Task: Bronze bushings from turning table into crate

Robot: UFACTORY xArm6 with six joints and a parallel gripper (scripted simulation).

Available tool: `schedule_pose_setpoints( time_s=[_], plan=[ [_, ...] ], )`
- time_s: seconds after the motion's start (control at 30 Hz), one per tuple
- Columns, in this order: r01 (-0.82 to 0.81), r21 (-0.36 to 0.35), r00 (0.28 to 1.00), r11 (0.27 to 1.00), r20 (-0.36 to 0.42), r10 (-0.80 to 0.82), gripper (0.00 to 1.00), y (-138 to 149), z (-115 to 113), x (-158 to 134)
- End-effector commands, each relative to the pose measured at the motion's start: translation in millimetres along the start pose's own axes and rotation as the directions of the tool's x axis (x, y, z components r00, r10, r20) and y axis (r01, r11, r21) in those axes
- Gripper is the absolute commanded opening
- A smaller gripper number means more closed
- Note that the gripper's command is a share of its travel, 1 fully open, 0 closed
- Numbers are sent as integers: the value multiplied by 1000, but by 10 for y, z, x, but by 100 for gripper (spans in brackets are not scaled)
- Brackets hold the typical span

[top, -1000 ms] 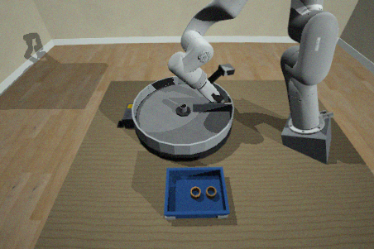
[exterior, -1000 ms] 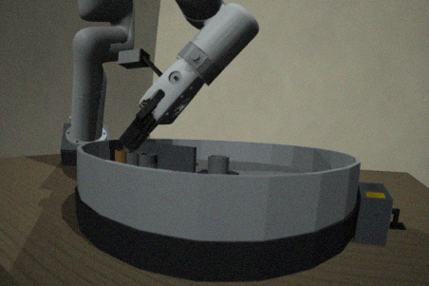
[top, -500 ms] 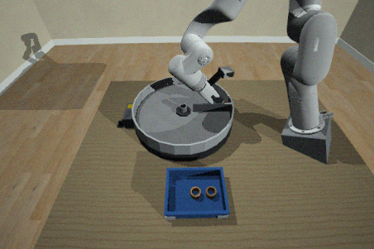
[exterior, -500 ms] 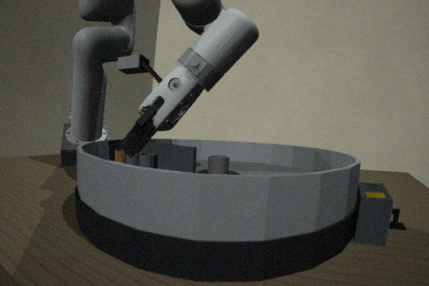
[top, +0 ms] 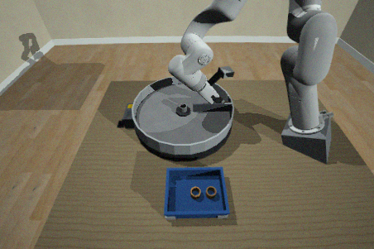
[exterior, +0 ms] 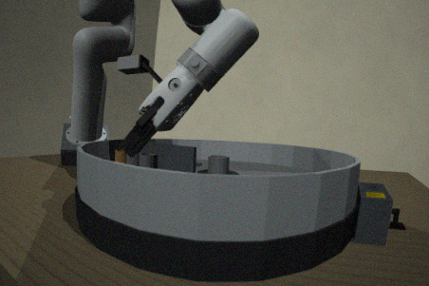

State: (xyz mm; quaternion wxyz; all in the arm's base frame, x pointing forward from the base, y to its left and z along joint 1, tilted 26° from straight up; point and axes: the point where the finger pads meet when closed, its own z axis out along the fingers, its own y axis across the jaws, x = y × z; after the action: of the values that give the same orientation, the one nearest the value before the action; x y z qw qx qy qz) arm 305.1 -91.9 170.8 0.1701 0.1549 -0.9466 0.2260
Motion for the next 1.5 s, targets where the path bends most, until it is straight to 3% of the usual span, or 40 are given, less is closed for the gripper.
schedule_pose_setpoints(
  time_s=[0.0,1.47],
  plan=[
    [0,-1,1000,1000,2,0,0,2,-8,-4],
    [0,-1,1000,1000,2,0,0,2,-88,63]
  ],
)
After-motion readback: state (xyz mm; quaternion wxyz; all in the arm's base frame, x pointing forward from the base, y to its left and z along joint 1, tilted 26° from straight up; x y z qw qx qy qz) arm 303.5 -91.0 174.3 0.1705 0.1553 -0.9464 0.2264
